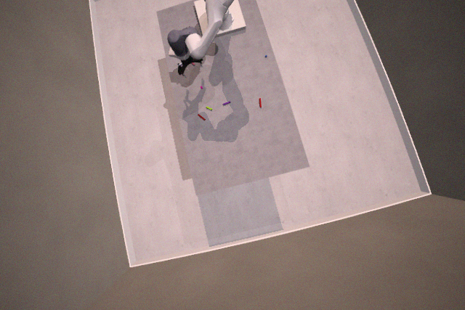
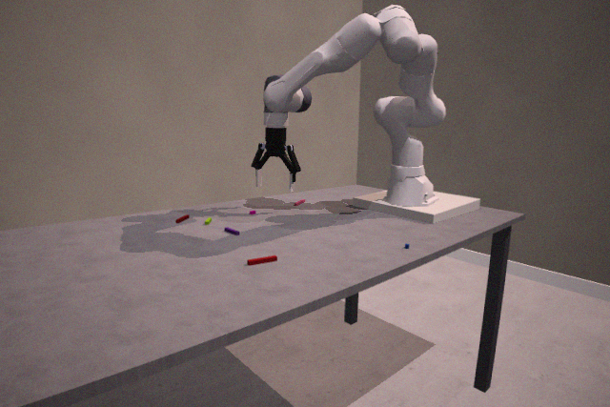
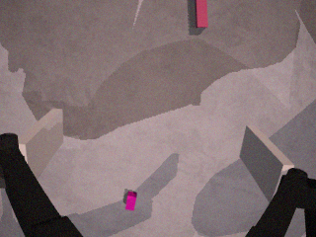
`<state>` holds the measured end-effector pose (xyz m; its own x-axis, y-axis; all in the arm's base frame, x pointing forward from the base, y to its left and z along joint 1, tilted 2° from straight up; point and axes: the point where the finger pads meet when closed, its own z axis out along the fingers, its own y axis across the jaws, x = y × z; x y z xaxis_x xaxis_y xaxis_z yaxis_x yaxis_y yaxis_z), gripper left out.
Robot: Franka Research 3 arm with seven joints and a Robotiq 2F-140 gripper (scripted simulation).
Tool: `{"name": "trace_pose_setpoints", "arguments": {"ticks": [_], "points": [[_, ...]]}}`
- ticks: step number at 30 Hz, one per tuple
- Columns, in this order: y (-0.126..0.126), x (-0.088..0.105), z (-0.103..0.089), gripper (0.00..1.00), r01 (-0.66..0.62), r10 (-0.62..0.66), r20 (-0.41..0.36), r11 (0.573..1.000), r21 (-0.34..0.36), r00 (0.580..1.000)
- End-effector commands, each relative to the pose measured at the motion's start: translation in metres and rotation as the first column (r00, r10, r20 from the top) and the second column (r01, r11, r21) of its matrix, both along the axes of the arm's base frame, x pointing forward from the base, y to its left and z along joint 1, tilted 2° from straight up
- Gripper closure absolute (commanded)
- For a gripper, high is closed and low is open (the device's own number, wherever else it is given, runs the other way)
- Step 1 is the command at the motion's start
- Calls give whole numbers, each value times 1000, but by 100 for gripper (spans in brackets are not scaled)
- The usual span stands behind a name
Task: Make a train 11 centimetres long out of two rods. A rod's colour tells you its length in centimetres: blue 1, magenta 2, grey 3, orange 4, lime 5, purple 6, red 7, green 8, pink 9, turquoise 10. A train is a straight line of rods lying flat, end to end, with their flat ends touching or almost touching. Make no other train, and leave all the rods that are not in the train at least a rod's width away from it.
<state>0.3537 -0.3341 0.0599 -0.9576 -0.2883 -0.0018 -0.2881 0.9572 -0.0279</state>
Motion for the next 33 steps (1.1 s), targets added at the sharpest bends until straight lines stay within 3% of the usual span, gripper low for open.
{"name": "trace_pose_setpoints", "arguments": {"ticks": [1, 4, 19, 21, 22, 33], "points": [[2, -8, -1, 0, 166, -166, 1, 986, 9, 986], [2, -11, -1, 0, 187, -187, 2, 982, 10, 982], [-2, -52, -3, 0, 508, -508, 8, 861, 22, 861], [-2, -52, -3, 0, 508, -508, 8, 861, 22, 861], [-2, -58, -4, 0, 553, -554, 8, 833, 24, 833], [0, -83, -6, 0, 723, -724, 9, 689, 36, 690]]}}
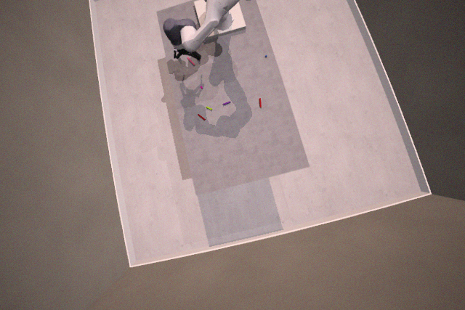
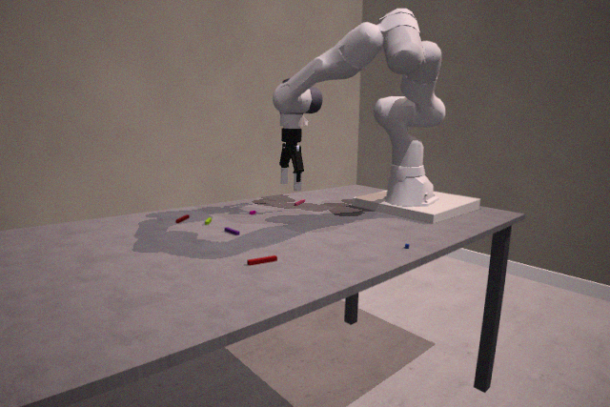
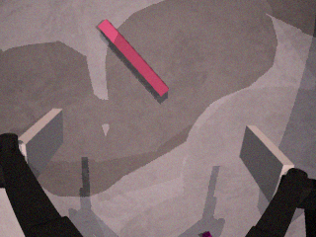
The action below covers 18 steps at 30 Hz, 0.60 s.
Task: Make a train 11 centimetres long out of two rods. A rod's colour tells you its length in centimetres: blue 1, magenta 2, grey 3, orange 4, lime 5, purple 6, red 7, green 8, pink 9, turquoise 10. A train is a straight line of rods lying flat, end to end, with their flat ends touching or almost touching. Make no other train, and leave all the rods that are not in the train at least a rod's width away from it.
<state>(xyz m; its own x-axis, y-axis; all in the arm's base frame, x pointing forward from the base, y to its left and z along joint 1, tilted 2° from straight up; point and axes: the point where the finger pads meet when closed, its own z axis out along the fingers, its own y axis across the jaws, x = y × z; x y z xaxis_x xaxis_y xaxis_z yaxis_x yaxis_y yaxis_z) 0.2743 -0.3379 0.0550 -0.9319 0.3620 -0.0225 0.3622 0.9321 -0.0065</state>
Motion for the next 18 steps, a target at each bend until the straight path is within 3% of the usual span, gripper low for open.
{"name": "trace_pose_setpoints", "arguments": {"ticks": [1, 5, 14, 18], "points": [[4, -6, -1, 0, 166, -166, 2, 986, 12, 986], [4, -11, -1, 0, 206, -206, 4, 978, 14, 979], [8, -33, -4, 0, 406, -407, 8, 913, 27, 914], [9, -35, -4, 0, 424, -425, 8, 905, 29, 905]]}}
